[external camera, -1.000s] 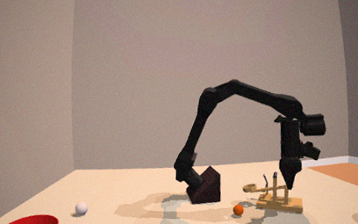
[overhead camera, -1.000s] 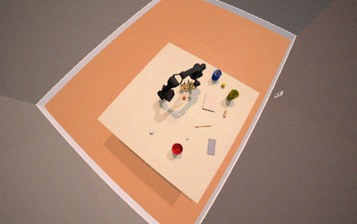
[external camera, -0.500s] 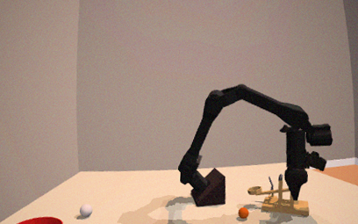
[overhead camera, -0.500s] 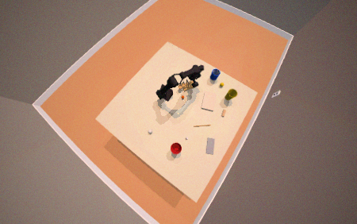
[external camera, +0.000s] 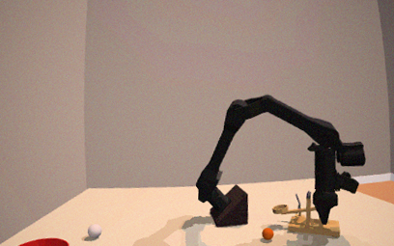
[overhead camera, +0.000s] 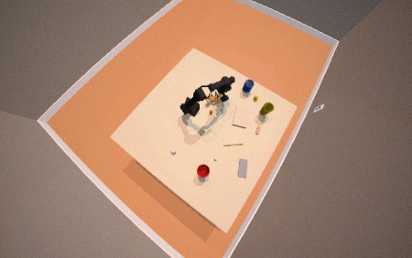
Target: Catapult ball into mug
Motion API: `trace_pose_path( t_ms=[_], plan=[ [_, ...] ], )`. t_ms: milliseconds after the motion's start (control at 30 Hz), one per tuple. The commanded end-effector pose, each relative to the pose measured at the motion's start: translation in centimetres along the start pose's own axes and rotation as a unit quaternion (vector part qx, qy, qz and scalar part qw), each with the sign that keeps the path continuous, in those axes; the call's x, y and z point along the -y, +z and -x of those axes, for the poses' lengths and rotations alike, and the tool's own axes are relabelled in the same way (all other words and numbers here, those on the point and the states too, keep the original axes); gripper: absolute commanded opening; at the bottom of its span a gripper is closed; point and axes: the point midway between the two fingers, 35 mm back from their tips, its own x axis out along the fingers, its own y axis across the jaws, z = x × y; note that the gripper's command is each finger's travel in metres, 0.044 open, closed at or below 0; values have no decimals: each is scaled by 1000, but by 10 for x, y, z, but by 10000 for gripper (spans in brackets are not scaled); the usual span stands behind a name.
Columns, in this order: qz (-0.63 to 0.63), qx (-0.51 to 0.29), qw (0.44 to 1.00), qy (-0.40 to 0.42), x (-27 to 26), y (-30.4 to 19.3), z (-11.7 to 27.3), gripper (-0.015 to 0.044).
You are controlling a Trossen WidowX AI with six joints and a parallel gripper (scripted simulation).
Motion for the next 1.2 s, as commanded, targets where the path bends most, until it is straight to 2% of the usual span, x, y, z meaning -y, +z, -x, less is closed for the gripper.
trace_pose_path(
  t_ms=[0,167,367,433,500,633,1167],
  plan=[
    [0,0,1000,0,0,0,1,282],
    [0,0,1000,0,0,0,1,151],
    [0,0,1000,0,0,0,1,111],
    [0,0,1000,0,0,1,12,59],
    [0,0,1000,0,0,1,39,6],
    [0,0,1000,0,0,0,50,0],
    [0,0,1000,-2,1,2,27,0]
  ],
)
